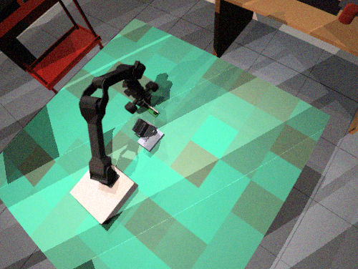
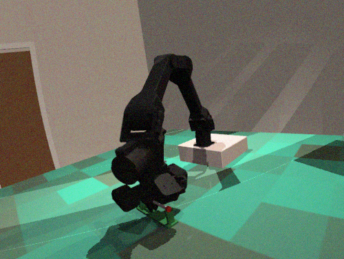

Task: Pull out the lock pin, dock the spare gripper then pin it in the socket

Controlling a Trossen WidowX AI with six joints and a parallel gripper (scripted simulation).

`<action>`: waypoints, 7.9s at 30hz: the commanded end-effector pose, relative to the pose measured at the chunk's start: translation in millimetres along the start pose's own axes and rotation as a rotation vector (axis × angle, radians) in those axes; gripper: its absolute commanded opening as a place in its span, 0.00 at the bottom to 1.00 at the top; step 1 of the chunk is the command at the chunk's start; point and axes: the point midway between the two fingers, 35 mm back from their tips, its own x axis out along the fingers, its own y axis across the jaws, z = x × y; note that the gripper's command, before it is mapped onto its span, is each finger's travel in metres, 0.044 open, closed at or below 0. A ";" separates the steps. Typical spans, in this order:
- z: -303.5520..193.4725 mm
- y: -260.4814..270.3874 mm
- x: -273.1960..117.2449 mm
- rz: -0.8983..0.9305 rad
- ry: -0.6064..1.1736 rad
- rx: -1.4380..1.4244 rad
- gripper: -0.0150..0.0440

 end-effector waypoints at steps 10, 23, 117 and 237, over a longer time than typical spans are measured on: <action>-0.8 -0.2 -1.2 -0.002 0.003 -0.002 0.25; -11.4 -1.5 -43.9 -0.002 0.003 -0.002 0.25; -28.5 100.6 -27.0 -0.008 -0.006 -0.049 0.25; -80.1 97.2 -14.9 -0.002 -0.012 -0.047 0.59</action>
